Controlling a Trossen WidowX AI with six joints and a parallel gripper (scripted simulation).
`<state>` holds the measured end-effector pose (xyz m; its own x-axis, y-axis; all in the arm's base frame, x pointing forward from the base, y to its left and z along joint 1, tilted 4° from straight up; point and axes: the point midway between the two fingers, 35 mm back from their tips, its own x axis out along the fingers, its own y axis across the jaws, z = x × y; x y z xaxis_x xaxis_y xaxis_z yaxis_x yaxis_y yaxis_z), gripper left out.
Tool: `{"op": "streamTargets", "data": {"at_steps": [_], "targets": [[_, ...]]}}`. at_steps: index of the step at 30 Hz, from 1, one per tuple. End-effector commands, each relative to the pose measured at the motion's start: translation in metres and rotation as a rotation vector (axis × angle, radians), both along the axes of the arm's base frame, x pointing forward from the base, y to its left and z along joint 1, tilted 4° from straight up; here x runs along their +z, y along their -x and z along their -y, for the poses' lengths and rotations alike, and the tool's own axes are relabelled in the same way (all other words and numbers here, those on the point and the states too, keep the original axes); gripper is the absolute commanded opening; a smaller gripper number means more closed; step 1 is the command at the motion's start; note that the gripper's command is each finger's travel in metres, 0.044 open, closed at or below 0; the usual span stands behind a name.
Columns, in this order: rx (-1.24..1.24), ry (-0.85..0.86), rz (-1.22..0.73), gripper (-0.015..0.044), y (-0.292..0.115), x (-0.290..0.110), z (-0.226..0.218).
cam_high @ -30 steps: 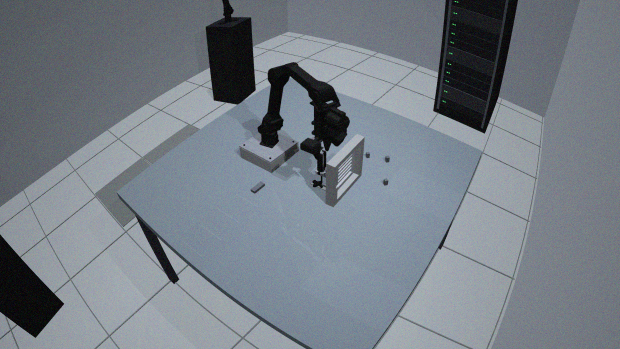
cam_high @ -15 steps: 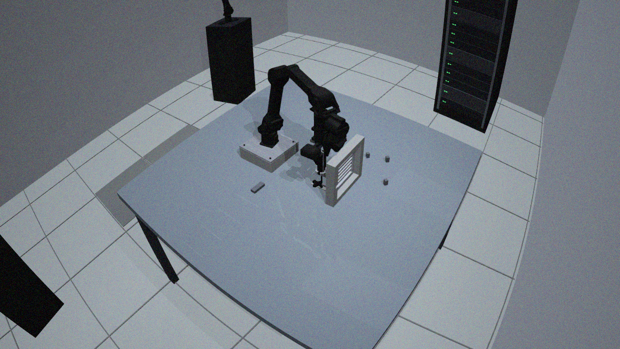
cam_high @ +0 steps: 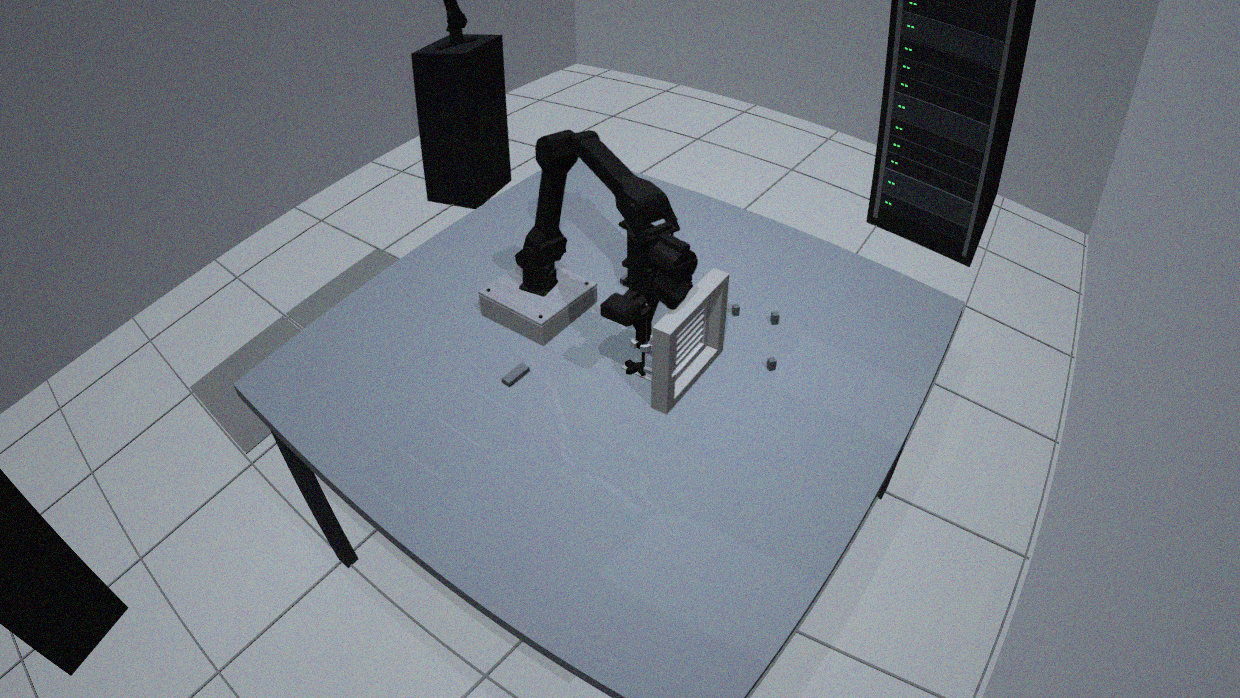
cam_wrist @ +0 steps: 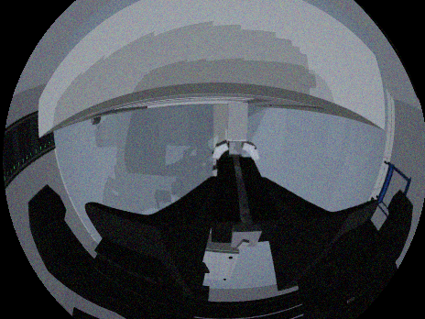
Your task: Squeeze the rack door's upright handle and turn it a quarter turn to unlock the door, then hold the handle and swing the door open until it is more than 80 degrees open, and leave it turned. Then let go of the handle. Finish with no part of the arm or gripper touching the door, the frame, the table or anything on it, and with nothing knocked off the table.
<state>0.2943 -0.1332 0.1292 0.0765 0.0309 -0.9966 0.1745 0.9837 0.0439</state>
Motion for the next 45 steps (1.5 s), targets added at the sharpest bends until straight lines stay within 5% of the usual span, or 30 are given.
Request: {"op": "streamTargets", "data": {"at_steps": [1,17,45], "targets": [[-0.004,0.001,-0.001,0.0091,0.0003,-0.0008,0.0001],[-0.036,-0.002,-0.002,0.0016,0.0003,-0.0008,0.0001],[-1.402,-0.106,-0.044,0.0016,0.0003,-0.0009,0.0001]]}}
